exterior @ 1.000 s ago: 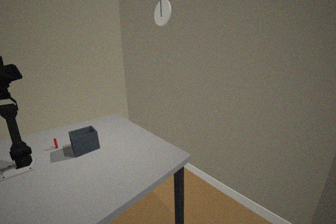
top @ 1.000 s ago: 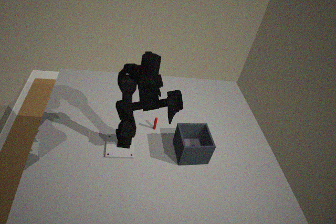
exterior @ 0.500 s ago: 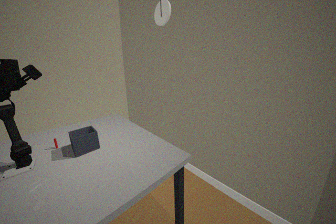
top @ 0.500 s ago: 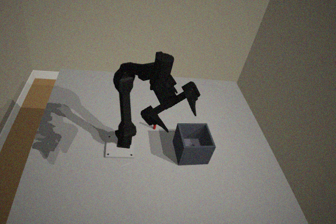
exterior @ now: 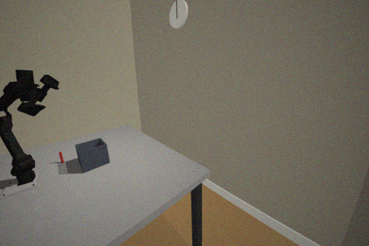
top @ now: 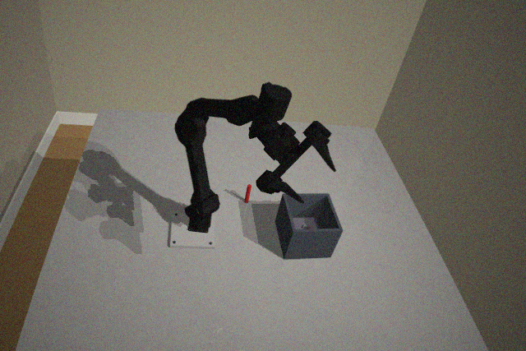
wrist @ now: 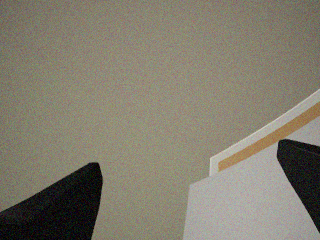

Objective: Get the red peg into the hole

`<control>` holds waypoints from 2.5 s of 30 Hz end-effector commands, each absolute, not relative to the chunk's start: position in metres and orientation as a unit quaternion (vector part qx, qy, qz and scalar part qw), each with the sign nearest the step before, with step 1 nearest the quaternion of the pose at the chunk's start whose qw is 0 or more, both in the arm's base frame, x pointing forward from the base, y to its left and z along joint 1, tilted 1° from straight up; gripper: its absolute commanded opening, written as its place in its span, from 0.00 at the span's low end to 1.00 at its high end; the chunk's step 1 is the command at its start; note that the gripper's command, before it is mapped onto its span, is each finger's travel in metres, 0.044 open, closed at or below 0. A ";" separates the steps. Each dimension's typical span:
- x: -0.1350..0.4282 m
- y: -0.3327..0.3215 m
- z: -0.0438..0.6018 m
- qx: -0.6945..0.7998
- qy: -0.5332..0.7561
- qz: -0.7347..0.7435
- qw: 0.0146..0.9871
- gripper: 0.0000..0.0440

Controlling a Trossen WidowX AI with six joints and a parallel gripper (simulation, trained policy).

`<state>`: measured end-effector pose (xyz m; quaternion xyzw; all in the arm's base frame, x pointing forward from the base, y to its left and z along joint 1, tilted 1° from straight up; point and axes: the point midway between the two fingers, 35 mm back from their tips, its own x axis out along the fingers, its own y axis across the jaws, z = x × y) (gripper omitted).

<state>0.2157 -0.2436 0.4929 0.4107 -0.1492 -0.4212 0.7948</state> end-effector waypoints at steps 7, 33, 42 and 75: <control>0.247 -0.201 0.469 0.506 -0.112 -0.352 0.780 1.00; 0.297 -0.073 0.388 0.694 0.083 -0.230 0.677 1.00; 0.298 -0.025 0.355 0.724 0.177 -0.212 0.632 1.00; 0.217 0.120 0.213 0.618 0.542 -0.290 0.491 1.00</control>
